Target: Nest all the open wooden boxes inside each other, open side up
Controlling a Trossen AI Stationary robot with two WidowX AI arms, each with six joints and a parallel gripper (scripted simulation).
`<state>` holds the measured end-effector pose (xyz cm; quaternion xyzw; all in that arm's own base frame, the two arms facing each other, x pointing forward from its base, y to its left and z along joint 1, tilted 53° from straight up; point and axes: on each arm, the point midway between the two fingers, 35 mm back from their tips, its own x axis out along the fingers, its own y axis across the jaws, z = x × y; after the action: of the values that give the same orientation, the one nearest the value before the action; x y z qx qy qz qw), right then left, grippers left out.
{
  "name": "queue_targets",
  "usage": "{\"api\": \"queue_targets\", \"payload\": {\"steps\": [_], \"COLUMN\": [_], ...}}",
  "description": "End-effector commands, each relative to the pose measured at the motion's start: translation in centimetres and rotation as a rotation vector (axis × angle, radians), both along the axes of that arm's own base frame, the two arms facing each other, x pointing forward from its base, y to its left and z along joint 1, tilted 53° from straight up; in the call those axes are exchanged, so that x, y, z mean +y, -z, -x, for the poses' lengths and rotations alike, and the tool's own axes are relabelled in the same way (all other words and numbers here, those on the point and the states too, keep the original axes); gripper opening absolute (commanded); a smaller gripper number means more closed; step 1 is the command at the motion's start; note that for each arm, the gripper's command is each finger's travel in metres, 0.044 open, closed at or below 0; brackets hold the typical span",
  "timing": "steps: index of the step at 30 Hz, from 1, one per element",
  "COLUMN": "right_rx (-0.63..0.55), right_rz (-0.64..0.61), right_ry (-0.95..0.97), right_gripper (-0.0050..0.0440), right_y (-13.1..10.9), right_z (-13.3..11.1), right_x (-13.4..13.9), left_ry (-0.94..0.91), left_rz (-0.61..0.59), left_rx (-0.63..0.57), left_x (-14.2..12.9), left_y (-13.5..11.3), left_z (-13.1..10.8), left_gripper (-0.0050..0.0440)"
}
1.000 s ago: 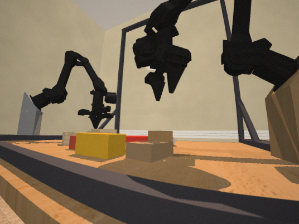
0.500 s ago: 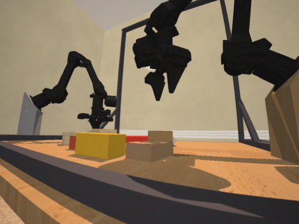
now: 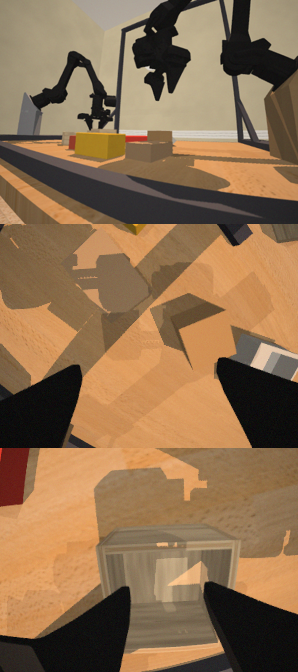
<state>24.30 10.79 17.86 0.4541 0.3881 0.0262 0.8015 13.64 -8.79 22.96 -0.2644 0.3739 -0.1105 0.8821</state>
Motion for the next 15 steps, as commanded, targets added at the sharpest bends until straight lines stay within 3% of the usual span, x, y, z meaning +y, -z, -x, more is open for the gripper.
{"api": "queue_targets", "payload": {"steps": [1, 7, 15], "right_rx": [-0.011, -0.011, -0.029], "right_rz": [-0.005, -0.005, -0.008], "right_ry": [0.0, 0.0, -0.003], "right_gripper": [0.0285, 0.0285, 0.0285], "right_y": [-0.4, -0.4, -2.5], "right_z": [0.0, 0.0, 1.4], "right_x": [0.0, 0.0, -1.0], "left_ry": [0.003, 0.003, 0.003], "left_rz": [0.009, 0.009, 0.009], "left_rx": [-0.012, -0.012, -0.012], "left_x": [0.1, 0.1, 0.1], "left_y": [-0.3, -0.3, -0.3], "left_z": [0.1, 0.1, 0.1], "left_gripper": [0.04, 0.04, 0.04]}}
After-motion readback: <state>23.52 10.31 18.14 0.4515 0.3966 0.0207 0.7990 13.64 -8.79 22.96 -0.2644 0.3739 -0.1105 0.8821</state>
